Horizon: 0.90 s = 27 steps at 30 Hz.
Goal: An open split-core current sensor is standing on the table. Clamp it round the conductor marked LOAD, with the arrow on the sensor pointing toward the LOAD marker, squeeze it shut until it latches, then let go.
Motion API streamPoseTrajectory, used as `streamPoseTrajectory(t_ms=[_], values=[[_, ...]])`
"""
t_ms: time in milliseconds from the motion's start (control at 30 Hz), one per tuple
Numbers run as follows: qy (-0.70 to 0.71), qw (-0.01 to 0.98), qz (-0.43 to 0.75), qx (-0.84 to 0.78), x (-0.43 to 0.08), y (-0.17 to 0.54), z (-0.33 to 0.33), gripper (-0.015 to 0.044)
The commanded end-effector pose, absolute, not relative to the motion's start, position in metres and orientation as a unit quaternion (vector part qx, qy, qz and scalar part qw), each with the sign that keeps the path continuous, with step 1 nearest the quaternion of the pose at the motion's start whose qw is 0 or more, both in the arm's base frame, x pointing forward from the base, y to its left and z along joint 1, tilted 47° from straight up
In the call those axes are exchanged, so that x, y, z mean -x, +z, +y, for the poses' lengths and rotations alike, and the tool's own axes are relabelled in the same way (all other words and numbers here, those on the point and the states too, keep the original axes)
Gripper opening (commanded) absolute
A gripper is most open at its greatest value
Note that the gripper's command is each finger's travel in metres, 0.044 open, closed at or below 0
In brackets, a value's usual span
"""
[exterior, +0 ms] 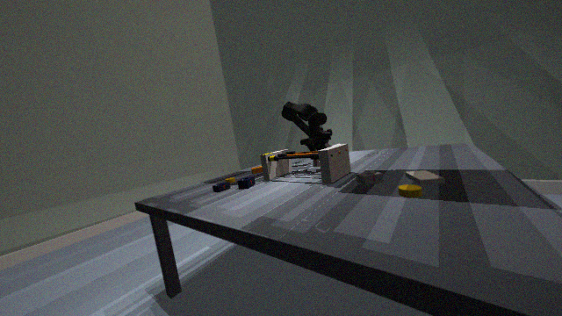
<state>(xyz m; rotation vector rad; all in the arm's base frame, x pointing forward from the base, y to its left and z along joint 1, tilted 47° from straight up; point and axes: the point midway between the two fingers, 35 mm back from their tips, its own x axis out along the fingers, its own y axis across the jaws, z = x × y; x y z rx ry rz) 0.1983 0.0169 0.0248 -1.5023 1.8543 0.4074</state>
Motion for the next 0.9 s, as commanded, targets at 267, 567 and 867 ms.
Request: streamPoseTrajectory(t_ms=[267,567,867], values=[[0.158,0.355,0.715,0.581,-0.207,0.062,0.059,0.0000],[0.155,0.355,0.716,0.580,-0.208,0.081,0.076,0.0000],[0.065,0.427,0.723,0.540,-0.209,0.082,0.078,0.0000]])
